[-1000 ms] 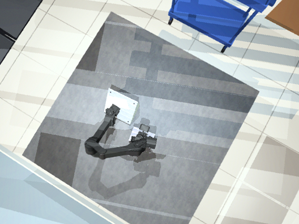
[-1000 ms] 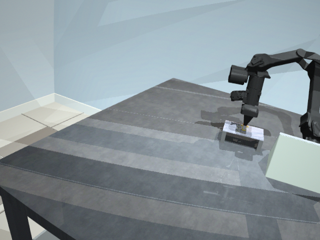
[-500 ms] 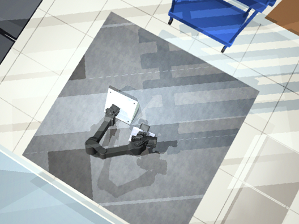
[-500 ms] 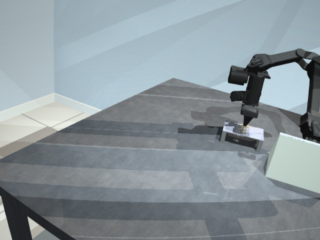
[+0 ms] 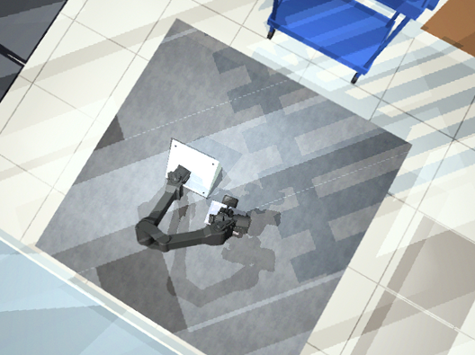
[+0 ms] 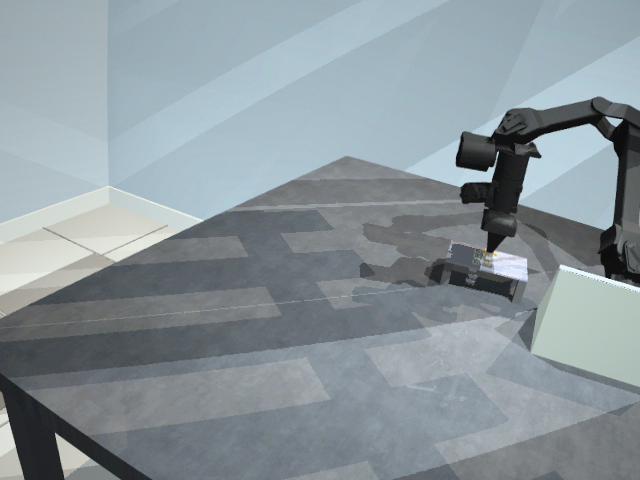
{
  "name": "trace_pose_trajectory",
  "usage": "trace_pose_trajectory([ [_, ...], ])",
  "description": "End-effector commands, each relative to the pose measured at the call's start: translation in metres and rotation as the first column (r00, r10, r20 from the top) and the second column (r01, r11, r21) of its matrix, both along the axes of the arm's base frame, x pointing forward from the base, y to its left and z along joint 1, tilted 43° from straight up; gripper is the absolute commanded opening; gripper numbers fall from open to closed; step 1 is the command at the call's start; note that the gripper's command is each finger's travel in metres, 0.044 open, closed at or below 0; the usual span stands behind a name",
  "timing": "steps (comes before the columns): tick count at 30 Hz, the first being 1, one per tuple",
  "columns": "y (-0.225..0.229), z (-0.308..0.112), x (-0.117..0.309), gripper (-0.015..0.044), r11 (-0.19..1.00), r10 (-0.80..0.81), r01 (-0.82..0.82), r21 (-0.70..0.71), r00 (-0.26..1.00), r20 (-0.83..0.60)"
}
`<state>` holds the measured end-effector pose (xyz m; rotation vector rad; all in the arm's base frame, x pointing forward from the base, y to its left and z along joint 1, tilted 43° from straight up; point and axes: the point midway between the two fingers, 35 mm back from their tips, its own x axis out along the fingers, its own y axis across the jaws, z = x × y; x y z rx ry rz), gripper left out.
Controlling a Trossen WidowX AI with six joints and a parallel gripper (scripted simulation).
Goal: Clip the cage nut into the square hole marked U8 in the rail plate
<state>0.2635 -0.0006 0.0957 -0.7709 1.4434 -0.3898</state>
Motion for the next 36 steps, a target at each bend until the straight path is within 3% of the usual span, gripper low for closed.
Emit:
trace_pose_trajectory([
  [1, -0.0002, -0.0008, 0.0000, 0.0026, 1.000, -0.003, 0.003, -0.003, 1.000, 0.002],
  [36, -0.0029, -0.0003, 0.0007, 0.0026, 0.998, -0.006, 0.007, 0.062, 1.000, -0.015],
])
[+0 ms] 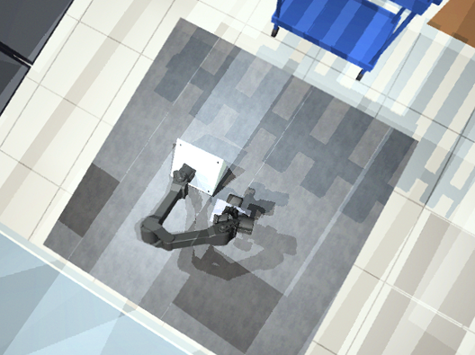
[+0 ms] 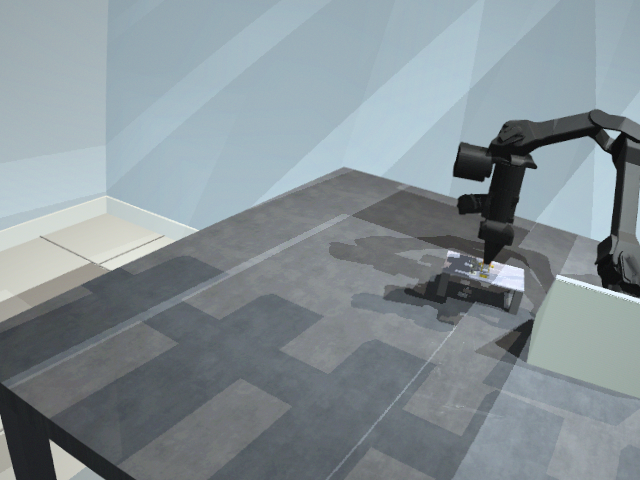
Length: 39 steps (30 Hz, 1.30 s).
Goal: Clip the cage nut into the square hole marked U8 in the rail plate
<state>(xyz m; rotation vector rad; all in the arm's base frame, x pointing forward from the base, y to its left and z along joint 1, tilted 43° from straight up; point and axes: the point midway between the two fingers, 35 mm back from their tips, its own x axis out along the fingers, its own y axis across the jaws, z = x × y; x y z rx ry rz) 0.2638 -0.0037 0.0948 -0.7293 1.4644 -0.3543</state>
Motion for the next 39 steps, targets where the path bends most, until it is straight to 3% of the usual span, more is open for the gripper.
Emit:
trace_pose_trajectory([
  [1, 0.0000, 0.0007, 0.0003, 0.0026, 1.000, 0.001, -0.001, 0.014, 1.000, -0.001],
  [39, -0.0033, 0.0007, 0.0012, 0.0026, 0.997, -0.001, 0.002, 0.079, 1.000, -0.016],
])
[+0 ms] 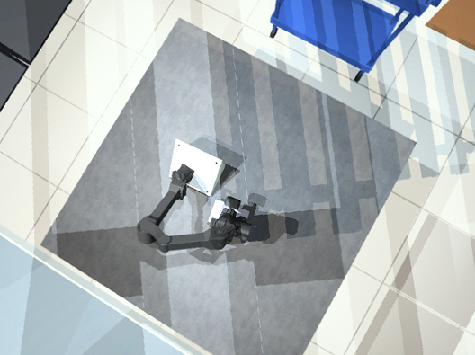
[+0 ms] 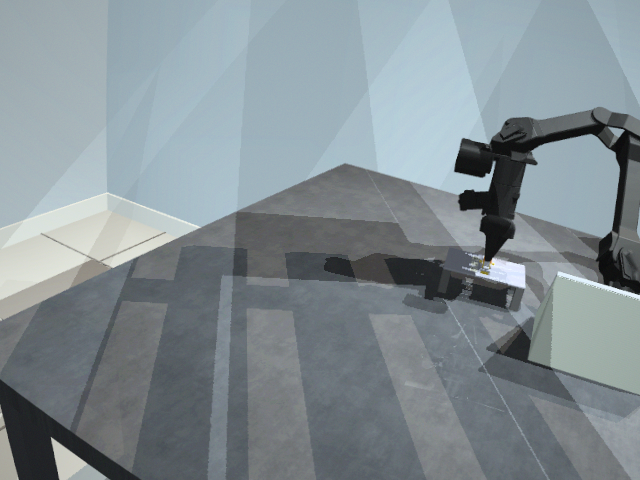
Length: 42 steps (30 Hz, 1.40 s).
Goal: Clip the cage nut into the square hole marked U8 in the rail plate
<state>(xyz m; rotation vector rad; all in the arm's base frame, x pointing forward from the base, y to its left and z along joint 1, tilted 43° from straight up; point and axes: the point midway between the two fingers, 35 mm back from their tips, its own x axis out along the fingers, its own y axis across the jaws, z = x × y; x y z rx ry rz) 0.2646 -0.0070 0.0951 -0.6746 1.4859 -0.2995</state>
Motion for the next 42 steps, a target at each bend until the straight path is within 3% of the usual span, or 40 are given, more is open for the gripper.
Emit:
trace_pose_trajectory([
  [1, 0.0001, 0.0004, 0.0004, 0.0026, 1.000, 0.002, -0.002, 0.009, 1.000, 0.000],
  [42, -0.0003, 0.0015, 0.0006, 0.0026, 0.999, 0.001, -0.001, 0.035, 1.000, -0.006],
])
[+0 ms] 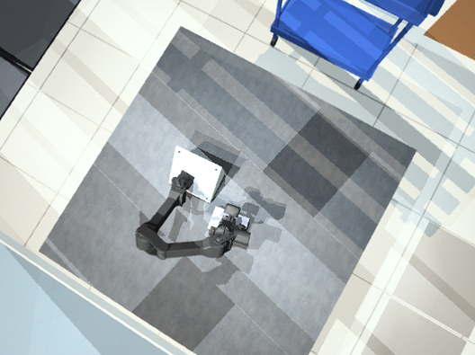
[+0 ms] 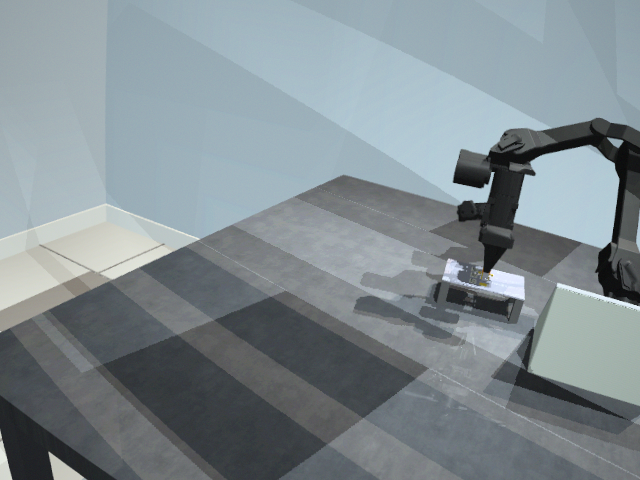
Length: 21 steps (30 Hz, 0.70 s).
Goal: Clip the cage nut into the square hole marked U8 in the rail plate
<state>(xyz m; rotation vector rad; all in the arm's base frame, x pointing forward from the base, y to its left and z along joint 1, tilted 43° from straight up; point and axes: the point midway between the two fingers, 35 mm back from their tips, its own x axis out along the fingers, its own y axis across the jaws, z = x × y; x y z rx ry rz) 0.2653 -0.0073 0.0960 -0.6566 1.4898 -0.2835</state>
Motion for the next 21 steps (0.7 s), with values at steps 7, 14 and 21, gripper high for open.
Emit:
trace_pose_trajectory([
  [7, -0.0004, 0.0007, 0.0000, 0.0026, 1.000, 0.002, -0.002, 0.021, 1.000, -0.006],
  [14, -0.0009, 0.0009, 0.0002, 0.0026, 1.000, 0.002, -0.001, 0.031, 1.000, -0.008],
  [21, -0.0015, 0.0011, 0.0003, 0.0026, 0.999, 0.001, -0.001, 0.041, 1.000, -0.010],
])
